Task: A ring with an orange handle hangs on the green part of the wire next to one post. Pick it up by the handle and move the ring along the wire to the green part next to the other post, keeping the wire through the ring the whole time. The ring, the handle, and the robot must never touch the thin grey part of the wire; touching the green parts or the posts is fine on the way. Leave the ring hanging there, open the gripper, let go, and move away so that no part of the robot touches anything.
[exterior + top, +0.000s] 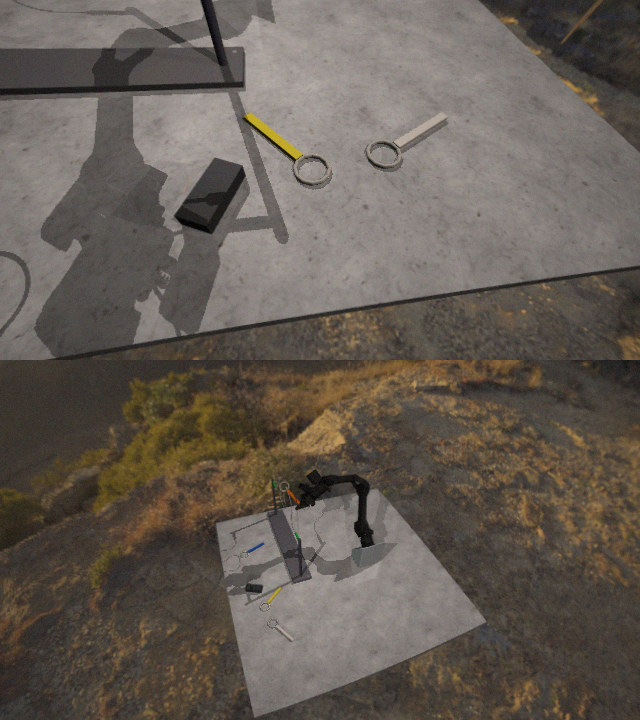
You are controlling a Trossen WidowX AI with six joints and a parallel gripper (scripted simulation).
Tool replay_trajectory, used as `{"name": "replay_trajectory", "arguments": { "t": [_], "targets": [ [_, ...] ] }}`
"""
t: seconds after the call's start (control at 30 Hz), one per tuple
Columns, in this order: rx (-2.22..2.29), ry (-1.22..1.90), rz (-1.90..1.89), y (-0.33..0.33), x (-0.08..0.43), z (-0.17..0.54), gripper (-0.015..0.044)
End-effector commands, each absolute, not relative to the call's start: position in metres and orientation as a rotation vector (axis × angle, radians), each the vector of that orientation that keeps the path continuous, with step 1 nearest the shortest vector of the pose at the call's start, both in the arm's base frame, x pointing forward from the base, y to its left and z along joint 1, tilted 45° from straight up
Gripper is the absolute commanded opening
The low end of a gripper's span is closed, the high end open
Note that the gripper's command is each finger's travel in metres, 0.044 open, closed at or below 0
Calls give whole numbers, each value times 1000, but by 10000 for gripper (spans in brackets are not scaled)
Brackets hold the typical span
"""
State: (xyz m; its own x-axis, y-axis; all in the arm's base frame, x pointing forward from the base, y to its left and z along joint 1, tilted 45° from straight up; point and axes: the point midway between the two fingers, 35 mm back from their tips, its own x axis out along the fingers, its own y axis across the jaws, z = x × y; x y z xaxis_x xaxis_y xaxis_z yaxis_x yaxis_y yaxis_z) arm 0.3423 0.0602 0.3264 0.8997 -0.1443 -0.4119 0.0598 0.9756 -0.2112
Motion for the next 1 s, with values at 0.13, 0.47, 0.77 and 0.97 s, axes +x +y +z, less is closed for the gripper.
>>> {"name": "replay_trajectory", "arguments": {
  "t": [0.13,0.47,0.77,0.97],
  "targets": [
    [-308,430,-134,57,343,325,-150],
    [-429,415,-167,53,343,327,-150],
    [-538,400,-196,49,343,328,-150],
    [-610,389,-215,47,343,330,-150]
  ]
}}
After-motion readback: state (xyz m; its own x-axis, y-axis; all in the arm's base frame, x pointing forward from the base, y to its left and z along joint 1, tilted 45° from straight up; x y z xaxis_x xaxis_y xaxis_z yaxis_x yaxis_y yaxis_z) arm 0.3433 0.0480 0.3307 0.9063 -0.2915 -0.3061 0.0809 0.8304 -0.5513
